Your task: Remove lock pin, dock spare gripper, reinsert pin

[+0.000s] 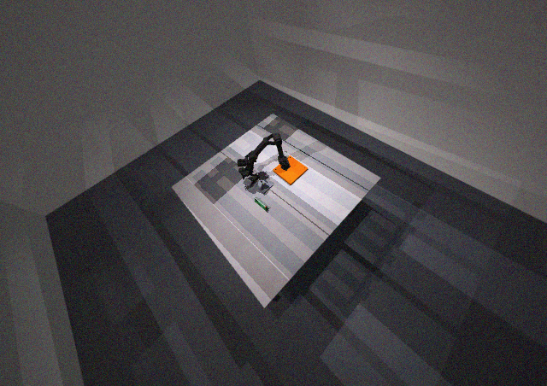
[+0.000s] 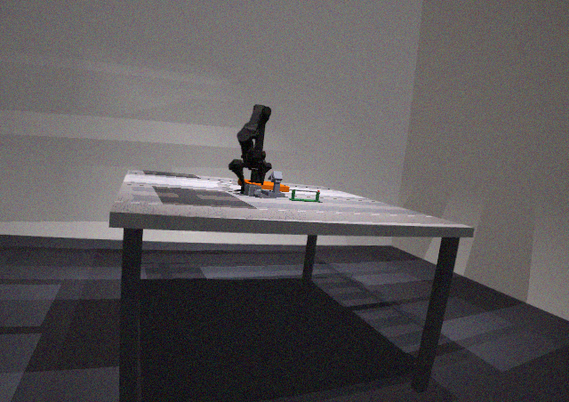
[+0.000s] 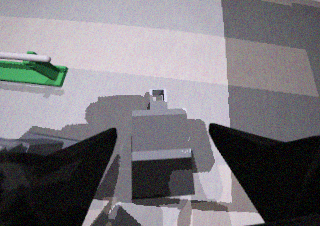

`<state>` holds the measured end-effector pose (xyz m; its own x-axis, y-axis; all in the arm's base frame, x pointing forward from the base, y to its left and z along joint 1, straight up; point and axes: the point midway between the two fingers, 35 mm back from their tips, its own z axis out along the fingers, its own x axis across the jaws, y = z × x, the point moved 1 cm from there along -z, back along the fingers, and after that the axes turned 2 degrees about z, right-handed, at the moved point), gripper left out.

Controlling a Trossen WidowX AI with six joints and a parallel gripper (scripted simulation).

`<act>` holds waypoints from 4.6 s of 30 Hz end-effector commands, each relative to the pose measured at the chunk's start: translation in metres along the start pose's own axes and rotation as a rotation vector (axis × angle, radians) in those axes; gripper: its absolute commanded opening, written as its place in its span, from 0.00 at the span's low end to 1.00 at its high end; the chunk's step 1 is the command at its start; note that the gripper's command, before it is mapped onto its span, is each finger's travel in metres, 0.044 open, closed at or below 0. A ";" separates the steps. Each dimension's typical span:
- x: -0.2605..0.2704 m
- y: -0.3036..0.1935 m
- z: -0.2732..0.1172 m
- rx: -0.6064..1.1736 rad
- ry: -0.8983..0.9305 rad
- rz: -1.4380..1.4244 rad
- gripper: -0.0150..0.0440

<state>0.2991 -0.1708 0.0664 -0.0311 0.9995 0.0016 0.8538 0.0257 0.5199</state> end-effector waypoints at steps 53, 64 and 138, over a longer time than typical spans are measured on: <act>-0.001 0.001 0.006 0.004 0.005 -0.001 0.25; 0.001 0.027 -0.042 0.003 0.005 -0.001 0.25; 0.091 -0.012 -0.072 0.542 -0.277 -0.265 0.25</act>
<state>0.2527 -0.0846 0.1202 -0.1762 0.9391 -0.2952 0.9829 0.1841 -0.0009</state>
